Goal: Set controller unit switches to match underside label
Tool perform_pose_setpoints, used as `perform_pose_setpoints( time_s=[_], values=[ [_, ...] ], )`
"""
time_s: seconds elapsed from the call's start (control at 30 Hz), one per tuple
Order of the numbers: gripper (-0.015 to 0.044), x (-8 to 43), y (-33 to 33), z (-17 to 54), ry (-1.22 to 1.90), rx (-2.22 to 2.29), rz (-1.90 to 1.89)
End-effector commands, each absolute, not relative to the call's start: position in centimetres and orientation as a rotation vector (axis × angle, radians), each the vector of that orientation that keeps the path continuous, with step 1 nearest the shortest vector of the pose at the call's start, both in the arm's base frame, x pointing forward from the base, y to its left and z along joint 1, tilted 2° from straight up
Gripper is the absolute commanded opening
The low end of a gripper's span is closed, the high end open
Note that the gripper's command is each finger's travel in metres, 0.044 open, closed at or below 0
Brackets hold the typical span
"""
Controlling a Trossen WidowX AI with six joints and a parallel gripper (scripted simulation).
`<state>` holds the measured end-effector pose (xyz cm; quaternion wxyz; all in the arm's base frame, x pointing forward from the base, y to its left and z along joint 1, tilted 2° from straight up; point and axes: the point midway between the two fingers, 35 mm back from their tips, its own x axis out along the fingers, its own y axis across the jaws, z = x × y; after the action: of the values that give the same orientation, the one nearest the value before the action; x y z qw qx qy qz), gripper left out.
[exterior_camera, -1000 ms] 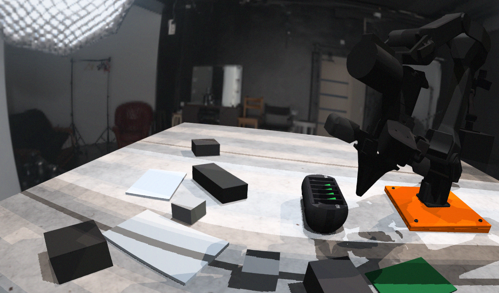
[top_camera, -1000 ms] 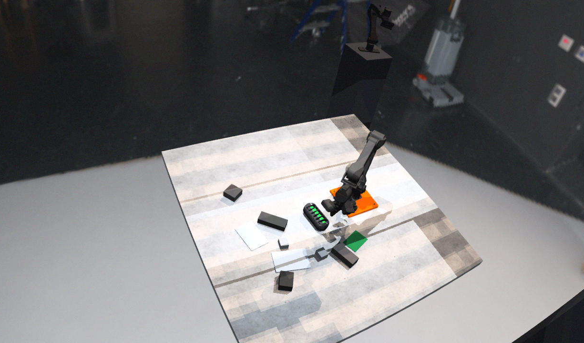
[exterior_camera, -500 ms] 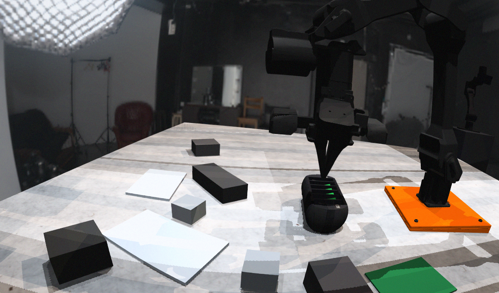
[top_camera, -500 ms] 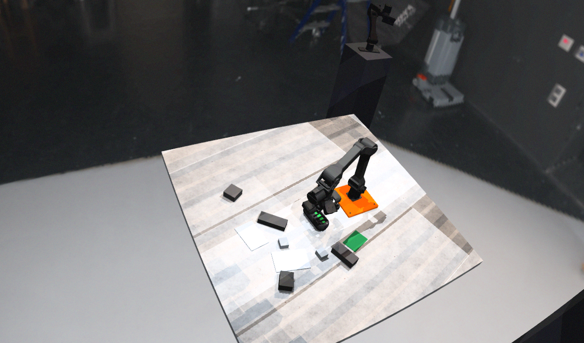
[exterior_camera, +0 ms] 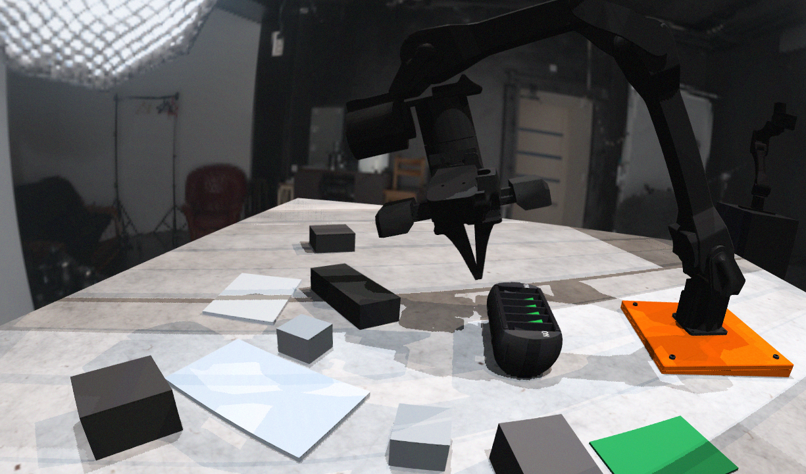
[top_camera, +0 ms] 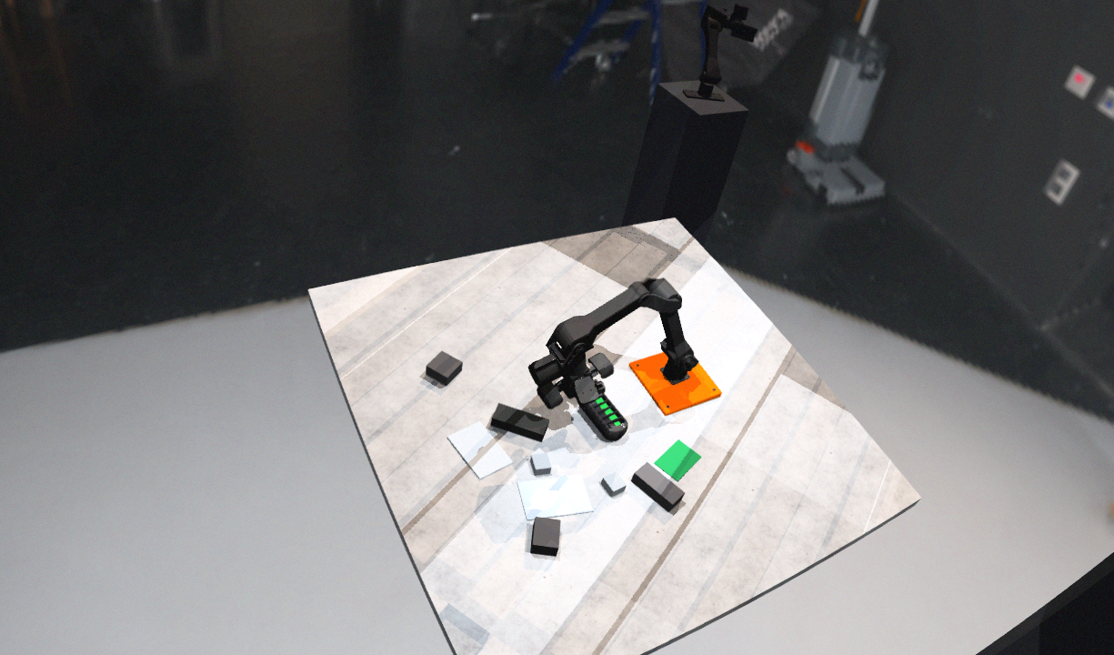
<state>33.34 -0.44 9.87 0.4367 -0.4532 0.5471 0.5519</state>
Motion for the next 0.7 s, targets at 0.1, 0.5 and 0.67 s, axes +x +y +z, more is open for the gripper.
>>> perform_pose_setpoints(
  time_s=[0.1,0.5,0.67],
  values=[
    [0.0000,33.5,-0.4,9.9,1.353,-1.123,1.398],
    [0.0000,30.3,3.6,10.9,1.274,-1.253,1.247],
    [0.0000,28.1,5.5,11.0,1.202,-1.309,1.170]
  ],
)
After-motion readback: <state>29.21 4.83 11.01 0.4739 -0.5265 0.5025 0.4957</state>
